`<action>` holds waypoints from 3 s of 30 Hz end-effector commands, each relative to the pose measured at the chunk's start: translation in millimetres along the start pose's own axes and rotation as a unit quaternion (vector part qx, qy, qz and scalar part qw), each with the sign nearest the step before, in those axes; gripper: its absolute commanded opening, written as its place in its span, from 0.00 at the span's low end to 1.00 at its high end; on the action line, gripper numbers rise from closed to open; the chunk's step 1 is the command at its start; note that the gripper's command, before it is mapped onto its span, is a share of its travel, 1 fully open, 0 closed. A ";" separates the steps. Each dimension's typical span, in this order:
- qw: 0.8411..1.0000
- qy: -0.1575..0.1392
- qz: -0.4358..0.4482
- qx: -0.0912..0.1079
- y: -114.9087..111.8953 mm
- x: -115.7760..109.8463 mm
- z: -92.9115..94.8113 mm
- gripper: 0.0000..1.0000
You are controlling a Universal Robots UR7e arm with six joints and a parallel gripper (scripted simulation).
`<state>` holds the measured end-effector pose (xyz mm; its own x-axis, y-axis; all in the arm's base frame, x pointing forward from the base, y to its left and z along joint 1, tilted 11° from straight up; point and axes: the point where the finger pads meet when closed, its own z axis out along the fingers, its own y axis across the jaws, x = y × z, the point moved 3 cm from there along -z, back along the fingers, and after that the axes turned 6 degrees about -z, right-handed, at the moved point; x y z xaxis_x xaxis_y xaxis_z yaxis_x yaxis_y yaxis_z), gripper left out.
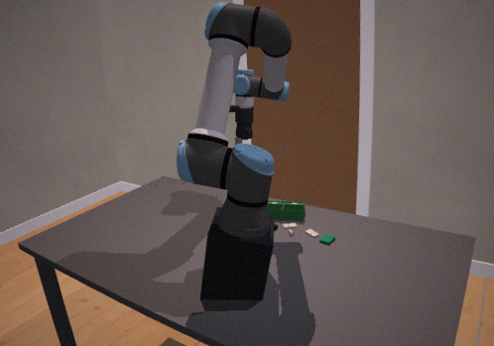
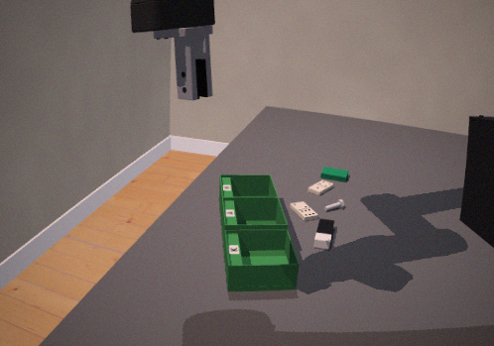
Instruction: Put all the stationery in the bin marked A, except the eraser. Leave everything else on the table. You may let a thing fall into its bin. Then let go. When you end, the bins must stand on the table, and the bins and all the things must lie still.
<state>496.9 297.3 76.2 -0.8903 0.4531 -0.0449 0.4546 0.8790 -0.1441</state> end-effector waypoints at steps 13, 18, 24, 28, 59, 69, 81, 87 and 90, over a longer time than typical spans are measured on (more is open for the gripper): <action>0.999 -0.007 -0.041 -0.009 -62.5 -26.0 1.1 0.31; 0.998 -0.011 -0.059 -0.012 -78.5 -30.6 2.1 0.31; 0.998 -0.011 -0.059 -0.012 -91.5 -34.6 2.9 0.31; 0.997 -0.015 -0.076 -0.014 -120.5 -41.2 5.2 0.31; 0.989 -0.033 -0.146 -0.013 -213.0 -48.2 16.1 0.31; 0.986 -0.037 -0.164 -0.011 -247.7 -45.5 21.7 0.31; 0.983 -0.042 -0.181 -0.009 -281.8 -39.7 28.2 0.31; 0.979 -0.046 -0.198 -0.006 -305.4 -33.5 33.3 0.31; 0.979 -0.046 -0.198 -0.006 -305.4 -33.5 33.3 0.31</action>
<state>398.9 22.3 89.5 -0.9938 0.0849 -0.0715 0.0951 0.9834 -0.1548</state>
